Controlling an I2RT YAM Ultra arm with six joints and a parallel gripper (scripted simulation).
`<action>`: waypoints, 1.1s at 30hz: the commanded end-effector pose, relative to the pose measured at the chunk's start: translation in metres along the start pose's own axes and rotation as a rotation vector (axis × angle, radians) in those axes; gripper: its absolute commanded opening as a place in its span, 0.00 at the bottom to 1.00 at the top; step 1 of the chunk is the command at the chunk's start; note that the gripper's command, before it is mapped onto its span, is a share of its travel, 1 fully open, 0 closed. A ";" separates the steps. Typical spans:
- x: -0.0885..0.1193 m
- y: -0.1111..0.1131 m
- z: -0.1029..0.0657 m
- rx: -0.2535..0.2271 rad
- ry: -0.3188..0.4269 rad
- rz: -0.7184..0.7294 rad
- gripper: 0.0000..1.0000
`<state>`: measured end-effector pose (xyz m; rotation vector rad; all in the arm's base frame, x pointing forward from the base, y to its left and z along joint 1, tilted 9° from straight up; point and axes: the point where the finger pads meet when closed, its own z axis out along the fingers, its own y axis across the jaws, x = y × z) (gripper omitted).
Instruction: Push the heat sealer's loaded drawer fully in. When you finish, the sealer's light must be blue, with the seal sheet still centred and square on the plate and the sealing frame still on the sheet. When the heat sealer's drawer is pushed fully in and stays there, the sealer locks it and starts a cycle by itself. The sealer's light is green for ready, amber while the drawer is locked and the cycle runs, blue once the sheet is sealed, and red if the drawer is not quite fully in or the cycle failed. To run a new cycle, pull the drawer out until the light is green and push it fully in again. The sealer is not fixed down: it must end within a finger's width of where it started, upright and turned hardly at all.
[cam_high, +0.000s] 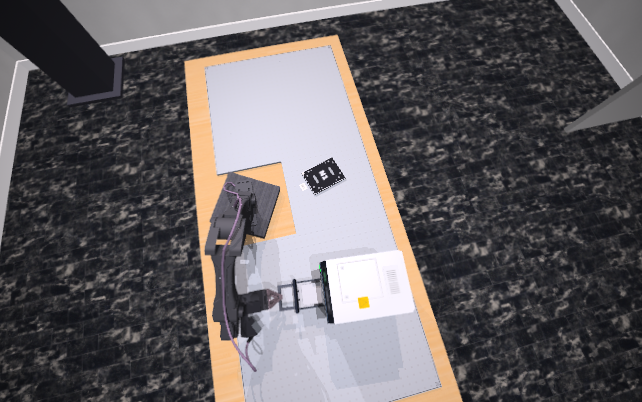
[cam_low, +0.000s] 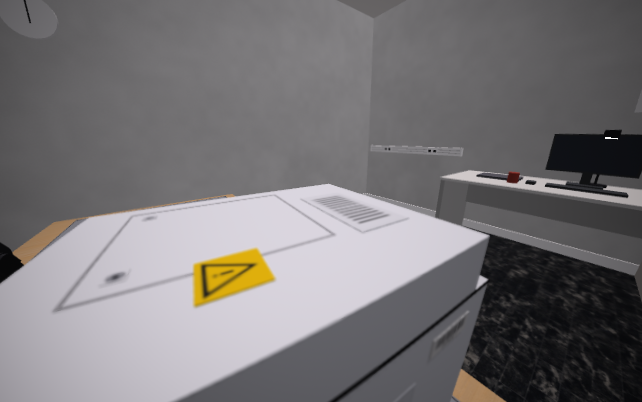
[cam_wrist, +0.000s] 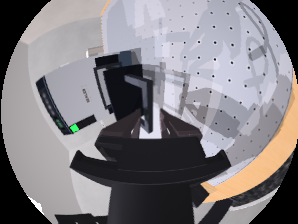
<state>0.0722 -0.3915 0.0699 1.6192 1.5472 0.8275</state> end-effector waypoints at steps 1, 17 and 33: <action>-0.002 0.011 0.000 -0.011 -0.024 -0.033 0.30; -0.005 0.009 0.000 -0.010 -0.037 -0.032 0.30; -0.005 0.009 0.000 -0.010 -0.037 -0.032 0.30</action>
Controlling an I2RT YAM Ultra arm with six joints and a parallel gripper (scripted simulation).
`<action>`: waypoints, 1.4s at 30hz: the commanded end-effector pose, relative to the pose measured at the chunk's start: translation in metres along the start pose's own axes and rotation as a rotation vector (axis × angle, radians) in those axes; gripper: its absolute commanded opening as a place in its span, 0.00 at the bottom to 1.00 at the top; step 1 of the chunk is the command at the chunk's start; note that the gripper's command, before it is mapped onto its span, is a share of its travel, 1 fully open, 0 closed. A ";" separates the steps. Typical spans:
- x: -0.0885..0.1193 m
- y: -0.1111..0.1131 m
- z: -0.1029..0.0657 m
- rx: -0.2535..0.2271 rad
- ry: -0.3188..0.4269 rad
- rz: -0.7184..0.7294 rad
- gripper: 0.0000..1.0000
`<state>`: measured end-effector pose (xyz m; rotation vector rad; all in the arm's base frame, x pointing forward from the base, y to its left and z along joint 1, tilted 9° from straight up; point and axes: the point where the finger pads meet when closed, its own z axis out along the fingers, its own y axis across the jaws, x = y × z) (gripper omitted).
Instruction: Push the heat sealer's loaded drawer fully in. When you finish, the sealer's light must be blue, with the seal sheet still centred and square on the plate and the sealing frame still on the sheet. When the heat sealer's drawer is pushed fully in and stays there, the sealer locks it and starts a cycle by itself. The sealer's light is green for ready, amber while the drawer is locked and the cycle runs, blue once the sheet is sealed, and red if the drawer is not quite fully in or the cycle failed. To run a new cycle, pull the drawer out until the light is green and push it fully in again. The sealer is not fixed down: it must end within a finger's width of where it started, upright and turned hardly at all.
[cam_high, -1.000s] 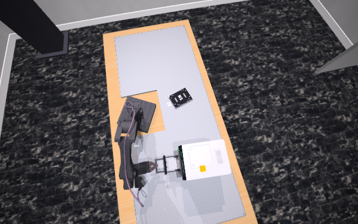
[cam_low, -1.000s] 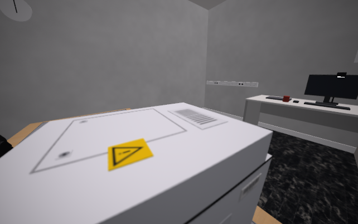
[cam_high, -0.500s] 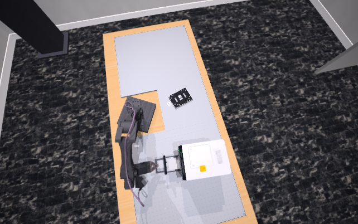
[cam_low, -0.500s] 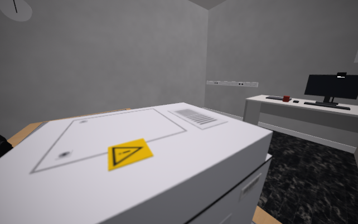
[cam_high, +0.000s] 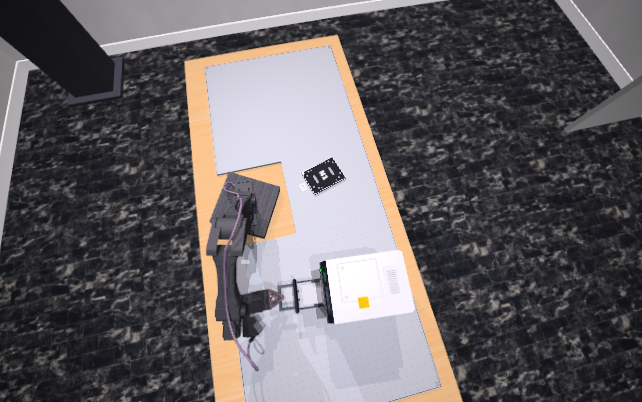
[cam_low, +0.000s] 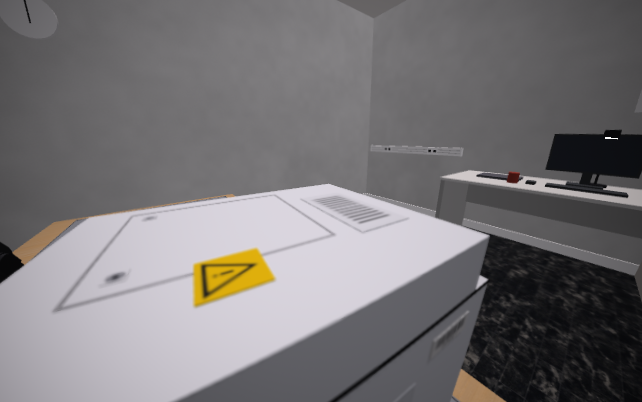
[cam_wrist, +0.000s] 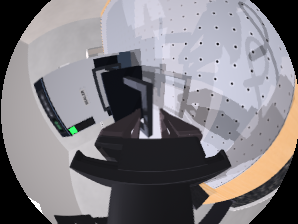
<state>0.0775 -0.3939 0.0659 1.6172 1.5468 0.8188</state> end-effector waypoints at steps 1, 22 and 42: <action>-0.003 0.009 -0.007 -0.012 -0.031 -0.028 0.30; -0.003 0.009 -0.007 -0.012 -0.031 -0.028 0.30; -0.003 0.009 -0.007 -0.012 -0.031 -0.028 0.22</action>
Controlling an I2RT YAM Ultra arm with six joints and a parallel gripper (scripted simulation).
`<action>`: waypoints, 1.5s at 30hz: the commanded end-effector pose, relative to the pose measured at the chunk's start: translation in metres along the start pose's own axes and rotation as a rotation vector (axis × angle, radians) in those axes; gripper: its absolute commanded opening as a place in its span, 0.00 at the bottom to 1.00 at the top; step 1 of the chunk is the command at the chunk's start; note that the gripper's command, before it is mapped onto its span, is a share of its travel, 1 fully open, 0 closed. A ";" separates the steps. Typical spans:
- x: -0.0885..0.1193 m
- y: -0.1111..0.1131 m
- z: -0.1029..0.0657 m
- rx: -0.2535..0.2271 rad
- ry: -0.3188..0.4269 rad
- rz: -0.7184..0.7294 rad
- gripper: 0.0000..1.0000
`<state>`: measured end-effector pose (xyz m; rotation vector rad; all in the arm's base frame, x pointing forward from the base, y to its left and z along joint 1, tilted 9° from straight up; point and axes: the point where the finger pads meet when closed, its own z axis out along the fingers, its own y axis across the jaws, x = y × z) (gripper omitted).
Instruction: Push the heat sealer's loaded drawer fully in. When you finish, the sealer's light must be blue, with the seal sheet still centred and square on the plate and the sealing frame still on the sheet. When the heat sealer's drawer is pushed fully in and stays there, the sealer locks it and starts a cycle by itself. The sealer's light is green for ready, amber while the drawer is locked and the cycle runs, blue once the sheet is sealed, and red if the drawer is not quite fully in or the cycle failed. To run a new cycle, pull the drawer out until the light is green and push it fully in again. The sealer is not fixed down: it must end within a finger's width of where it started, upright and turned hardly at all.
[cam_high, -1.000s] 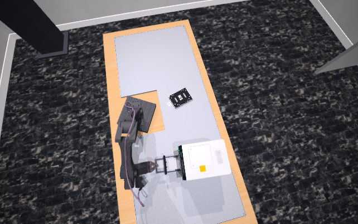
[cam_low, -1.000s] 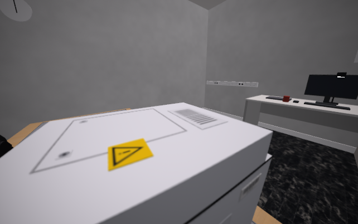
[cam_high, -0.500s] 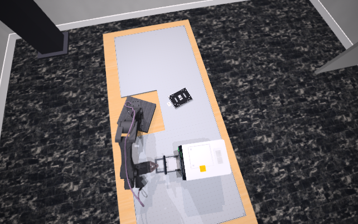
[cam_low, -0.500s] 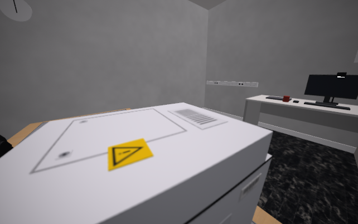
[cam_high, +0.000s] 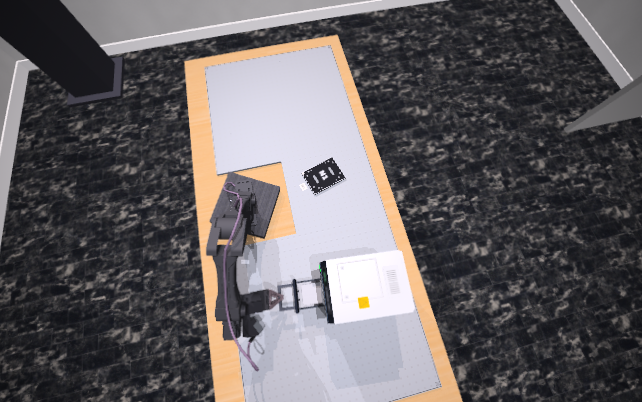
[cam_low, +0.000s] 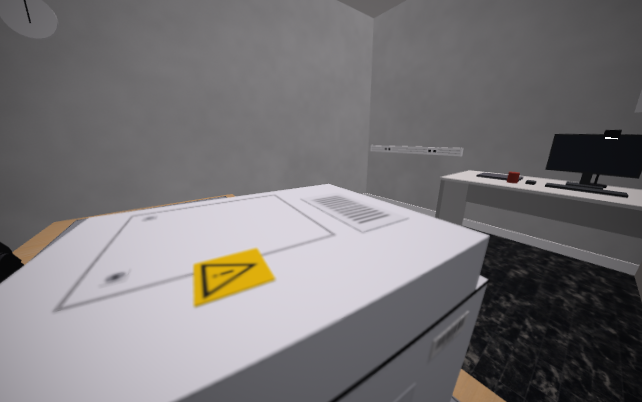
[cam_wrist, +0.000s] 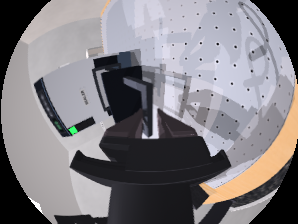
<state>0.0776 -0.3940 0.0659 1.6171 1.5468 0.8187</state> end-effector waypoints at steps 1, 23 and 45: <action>-0.003 0.009 -0.007 -0.012 -0.031 -0.028 0.21; -0.002 0.007 -0.007 0.002 -0.028 -0.027 0.00; -0.002 0.007 -0.007 0.002 -0.028 -0.027 0.00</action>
